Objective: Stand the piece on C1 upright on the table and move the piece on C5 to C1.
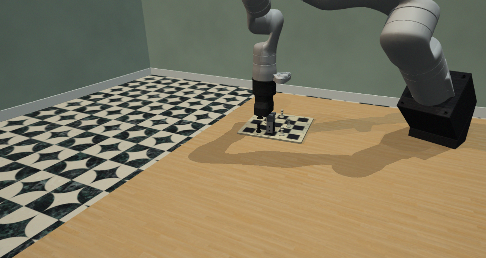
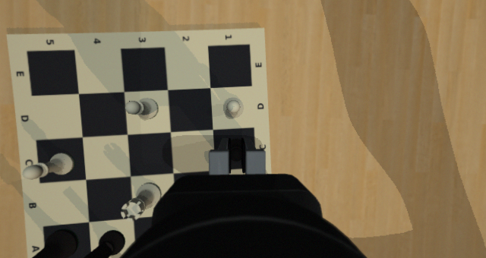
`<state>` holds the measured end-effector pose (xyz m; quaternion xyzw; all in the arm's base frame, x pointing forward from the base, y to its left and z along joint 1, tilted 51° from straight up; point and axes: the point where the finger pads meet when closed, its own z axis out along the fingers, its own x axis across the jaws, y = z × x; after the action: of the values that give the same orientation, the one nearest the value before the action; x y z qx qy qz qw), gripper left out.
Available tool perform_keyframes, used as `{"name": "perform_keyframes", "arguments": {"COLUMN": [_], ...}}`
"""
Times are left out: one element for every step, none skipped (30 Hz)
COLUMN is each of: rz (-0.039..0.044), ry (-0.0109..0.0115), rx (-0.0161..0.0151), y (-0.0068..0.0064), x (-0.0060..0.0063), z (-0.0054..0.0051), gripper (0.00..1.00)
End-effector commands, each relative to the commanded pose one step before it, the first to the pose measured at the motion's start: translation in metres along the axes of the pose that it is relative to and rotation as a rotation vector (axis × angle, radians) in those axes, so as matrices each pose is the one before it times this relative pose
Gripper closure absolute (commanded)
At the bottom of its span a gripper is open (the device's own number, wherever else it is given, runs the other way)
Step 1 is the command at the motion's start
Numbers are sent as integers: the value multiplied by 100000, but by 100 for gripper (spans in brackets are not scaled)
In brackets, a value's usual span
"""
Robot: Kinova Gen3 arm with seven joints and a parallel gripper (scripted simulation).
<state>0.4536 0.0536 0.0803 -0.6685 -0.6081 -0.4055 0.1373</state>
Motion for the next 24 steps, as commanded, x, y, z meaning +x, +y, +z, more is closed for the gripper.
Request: {"name": "perform_keyframes", "arguments": {"rz": [5,0,0,0,0,0,0,0,0,0,0,0,0,0,0,0,0,0,0,0,0,0,0,0], "ry": [-105,0,0,-1,1,0,0,0,0,0,0,1,0,-1,0,0,0,0,0,0,0,0,0,0], "rx": [-195,0,0,1,-1,0,0,0,0,0,0,-1,0,1,0,0,0,0,0,0,0,0,0,0], "y": [66,0,0,-1,1,0,0,0,0,0,0,1,0,-1,0,0,0,0,0,0,0,0,0,0], "x": [-41,0,0,0,0,0,0,0,0,0,0,0,0,0,0,0,0,0,0,0,0,0,0,0], "z": [-244,-179,-244,-312,-377,-438,-493,-539,0,0,-575,-601,-616,-621,-614,-598,-572,-537,-494,-445,-390,-331,-271,-210], "gripper": [100,100,100,100,100,100,100,100,100,100,100,100,100,100,100,100,100,100,100,100,100,100,100,100]}}
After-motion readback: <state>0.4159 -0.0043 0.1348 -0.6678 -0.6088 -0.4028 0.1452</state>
